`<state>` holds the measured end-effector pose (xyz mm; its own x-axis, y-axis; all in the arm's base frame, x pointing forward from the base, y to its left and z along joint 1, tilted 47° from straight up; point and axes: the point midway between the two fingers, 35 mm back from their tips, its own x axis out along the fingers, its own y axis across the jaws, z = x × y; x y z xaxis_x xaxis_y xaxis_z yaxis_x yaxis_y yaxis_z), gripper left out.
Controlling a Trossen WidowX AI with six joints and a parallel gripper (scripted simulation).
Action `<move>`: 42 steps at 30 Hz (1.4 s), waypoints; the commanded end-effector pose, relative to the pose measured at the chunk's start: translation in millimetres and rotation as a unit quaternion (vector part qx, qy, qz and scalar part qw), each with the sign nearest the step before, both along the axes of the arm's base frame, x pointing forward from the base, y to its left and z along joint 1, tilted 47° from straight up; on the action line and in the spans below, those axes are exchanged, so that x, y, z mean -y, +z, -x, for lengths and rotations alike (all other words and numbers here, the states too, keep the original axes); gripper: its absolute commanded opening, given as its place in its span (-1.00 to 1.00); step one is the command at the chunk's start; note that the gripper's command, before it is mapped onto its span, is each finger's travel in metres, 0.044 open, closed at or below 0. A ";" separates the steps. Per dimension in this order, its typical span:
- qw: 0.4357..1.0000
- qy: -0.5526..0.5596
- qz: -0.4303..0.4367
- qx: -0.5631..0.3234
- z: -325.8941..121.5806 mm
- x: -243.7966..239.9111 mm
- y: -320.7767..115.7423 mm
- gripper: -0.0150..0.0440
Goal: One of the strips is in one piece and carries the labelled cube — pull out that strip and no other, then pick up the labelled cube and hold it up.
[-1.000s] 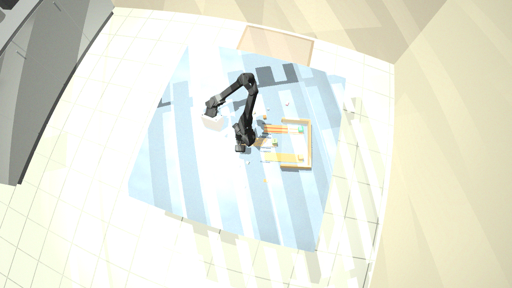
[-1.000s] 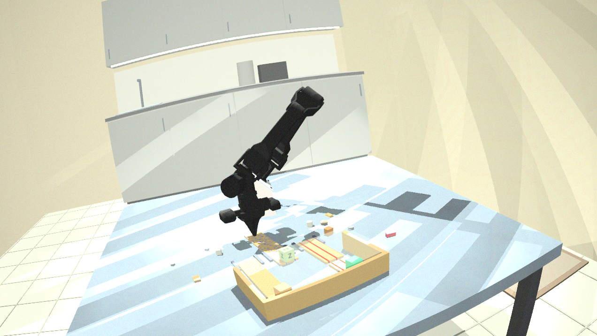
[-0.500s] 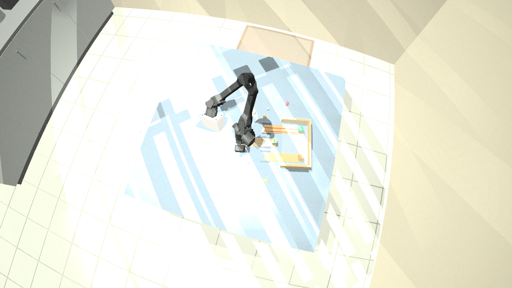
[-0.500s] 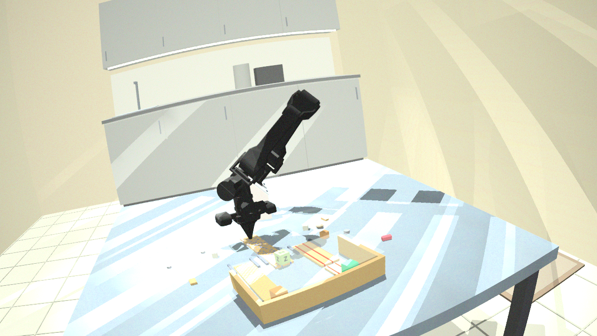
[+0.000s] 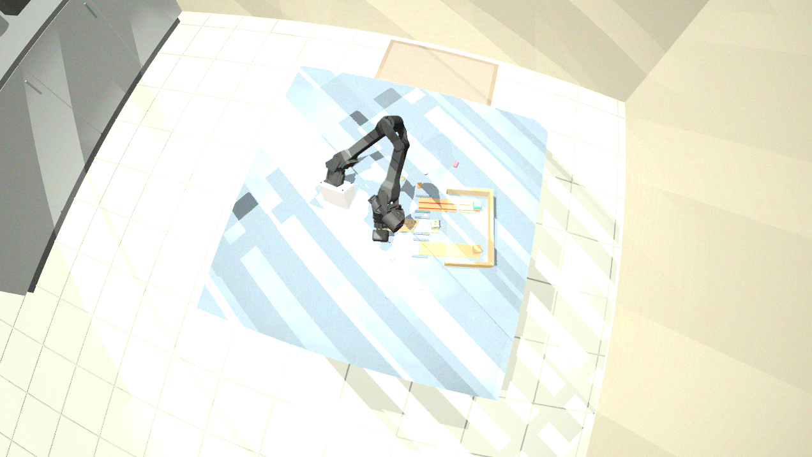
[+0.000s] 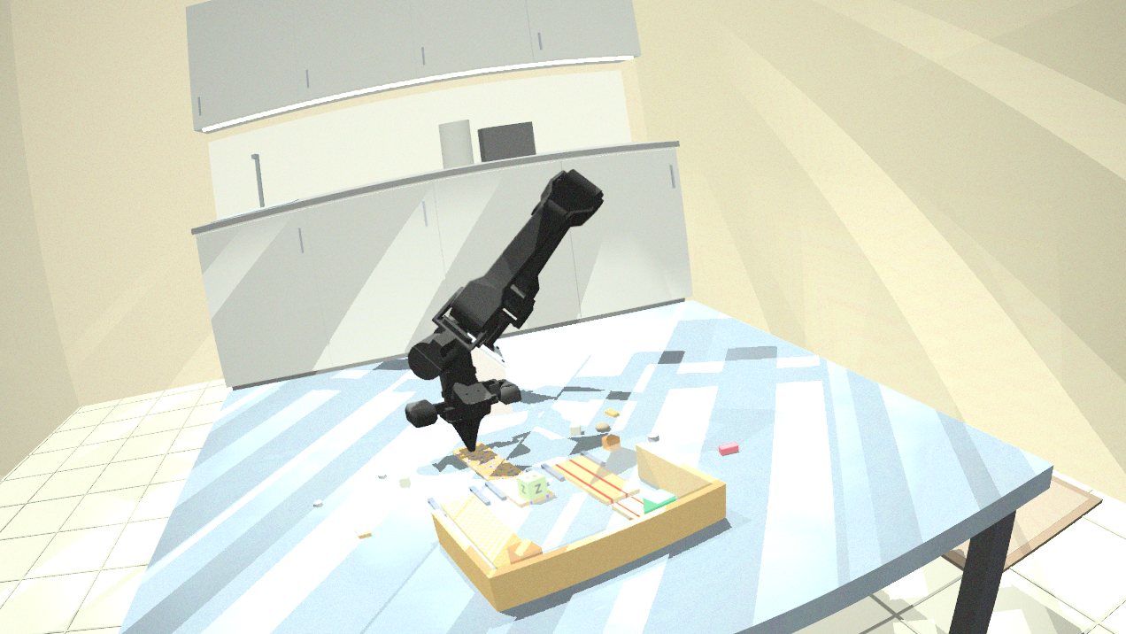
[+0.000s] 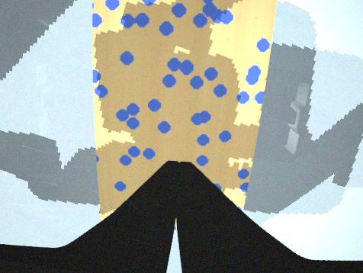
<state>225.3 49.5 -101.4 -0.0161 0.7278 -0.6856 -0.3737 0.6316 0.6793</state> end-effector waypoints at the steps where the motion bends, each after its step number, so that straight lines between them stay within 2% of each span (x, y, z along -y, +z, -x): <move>1: 1.000 0.000 0.000 -0.001 -0.3 1.3 1.0 -0.49; 6: 1.000 0.008 0.002 -0.015 -3.6 29.4 27.2 -0.49; 9: 1.000 0.008 0.002 -0.016 -3.6 30.6 28.5 -0.49; 13: 0.998 0.048 0.000 0.027 -24.5 25.0 33.2 -0.14; 26: 0.998 0.051 -0.001 0.031 -71.0 16.5 50.3 1.00; 42: 0.998 0.051 -0.001 0.032 -131.3 4.7 74.1 1.00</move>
<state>347.1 39.9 -30.5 -0.0394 0.7226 -0.6901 -0.4833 0.5907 0.6461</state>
